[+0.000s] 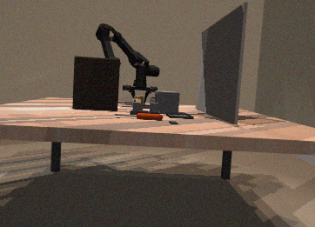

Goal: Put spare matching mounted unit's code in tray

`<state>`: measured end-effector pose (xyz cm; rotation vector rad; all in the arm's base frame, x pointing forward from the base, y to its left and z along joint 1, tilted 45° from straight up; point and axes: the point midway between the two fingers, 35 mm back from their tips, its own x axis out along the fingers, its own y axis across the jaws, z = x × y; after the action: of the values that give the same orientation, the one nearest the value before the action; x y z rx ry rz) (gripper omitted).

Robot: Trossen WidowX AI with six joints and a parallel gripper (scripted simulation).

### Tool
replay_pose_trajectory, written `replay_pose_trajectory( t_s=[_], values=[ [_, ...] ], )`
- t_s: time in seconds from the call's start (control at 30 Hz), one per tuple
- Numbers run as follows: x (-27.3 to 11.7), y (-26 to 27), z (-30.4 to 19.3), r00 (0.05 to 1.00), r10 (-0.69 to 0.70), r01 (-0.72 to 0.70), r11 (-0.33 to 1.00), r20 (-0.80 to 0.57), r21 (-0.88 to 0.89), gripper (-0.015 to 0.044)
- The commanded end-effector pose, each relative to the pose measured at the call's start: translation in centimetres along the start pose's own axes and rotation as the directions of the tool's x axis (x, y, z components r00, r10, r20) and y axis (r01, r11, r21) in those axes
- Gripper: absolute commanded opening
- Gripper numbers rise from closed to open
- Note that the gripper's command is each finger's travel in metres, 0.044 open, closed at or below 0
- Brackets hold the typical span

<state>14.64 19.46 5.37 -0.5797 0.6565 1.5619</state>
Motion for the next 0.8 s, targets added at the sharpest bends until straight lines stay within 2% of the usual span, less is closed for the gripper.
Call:
replay_pose_trajectory(
  t_s=[0.0,0.2,0.37,0.63,0.77],
  values=[
    [0.0,0.0,0.0,1.000,0.000,0.000,1.000,0.000,0.000,0.0162],
    [0.0,0.0,0.0,1.000,0.000,0.000,1.000,0.000,0.000,0.0122],
    [0.0,0.0,0.0,1.000,0.000,0.000,1.000,0.000,0.000,0.0000],
    [-0.1,0.0,0.0,1.000,0.000,0.000,1.000,0.000,0.000,0.0000],
    [-1.5,-0.3,-0.2,1.000,-0.001,0.001,1.000,-0.009,0.000,0.0000]
  ],
)
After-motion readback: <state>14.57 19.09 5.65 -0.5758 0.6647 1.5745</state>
